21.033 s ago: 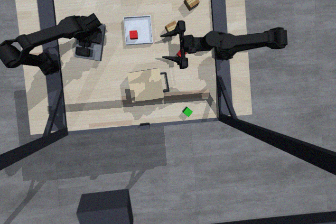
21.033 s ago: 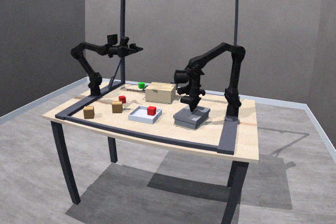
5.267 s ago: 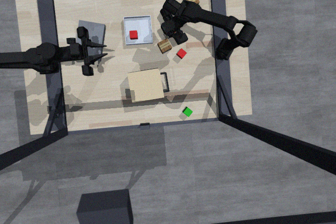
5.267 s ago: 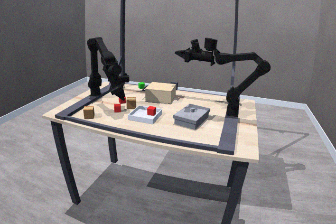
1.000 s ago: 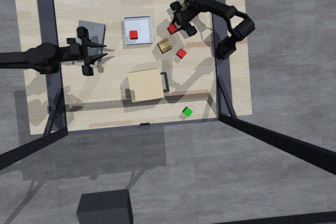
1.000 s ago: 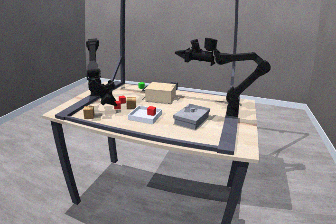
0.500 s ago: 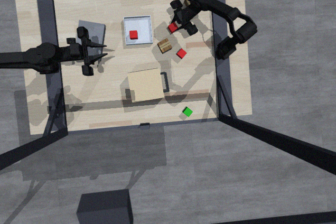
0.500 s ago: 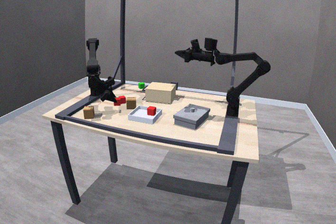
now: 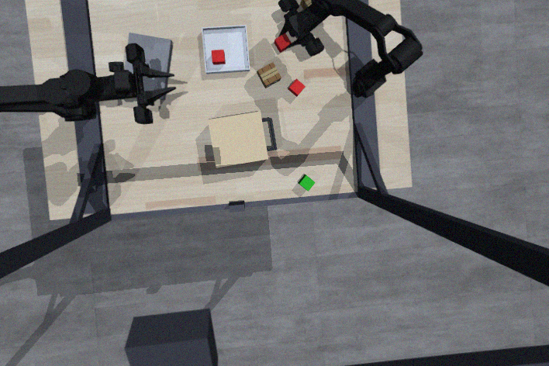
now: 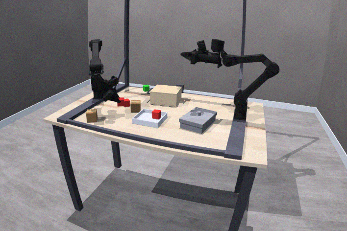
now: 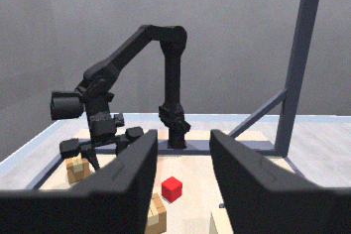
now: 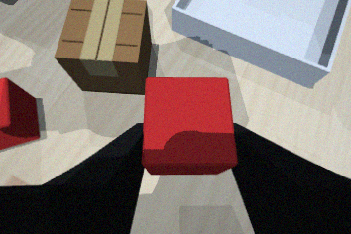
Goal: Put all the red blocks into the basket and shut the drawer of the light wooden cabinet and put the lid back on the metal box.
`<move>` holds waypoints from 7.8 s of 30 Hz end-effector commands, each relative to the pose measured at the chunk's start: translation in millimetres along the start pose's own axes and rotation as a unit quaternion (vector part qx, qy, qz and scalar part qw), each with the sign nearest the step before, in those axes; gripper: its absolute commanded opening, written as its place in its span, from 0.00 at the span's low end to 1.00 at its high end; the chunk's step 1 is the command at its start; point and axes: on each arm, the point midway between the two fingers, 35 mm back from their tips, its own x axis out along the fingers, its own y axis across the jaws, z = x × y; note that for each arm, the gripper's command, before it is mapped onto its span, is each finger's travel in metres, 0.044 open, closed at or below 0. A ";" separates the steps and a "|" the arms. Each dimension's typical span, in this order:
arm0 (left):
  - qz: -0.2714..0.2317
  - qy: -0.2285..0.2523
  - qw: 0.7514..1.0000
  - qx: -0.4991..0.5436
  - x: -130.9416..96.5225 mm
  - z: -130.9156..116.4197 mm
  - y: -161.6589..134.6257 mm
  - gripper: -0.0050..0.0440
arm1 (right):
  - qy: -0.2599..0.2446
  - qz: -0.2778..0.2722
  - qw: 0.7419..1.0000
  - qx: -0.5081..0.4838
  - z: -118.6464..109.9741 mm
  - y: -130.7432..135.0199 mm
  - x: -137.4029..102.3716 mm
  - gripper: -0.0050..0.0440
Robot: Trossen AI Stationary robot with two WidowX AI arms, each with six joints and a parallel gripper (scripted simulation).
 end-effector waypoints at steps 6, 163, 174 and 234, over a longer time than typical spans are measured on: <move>-0.003 -0.025 1.000 0.002 -3.6 19.4 -1.2 0.38 | 0.034 -0.053 0.997 0.032 30.9 -30.5 22.7 0.00; -0.003 -0.025 1.000 0.002 -3.6 19.4 -1.2 0.38 | -0.019 -0.180 0.971 0.157 75.0 -56.0 116.2 0.59; -0.003 -0.025 1.000 0.002 -3.6 19.4 -1.2 0.38 | -0.020 -0.182 0.970 0.161 78.9 -57.1 118.2 0.59; -0.005 -0.024 1.000 0.002 -3.6 19.3 -2.4 0.38 | -0.056 -0.200 0.968 0.139 110.3 -25.2 57.1 0.39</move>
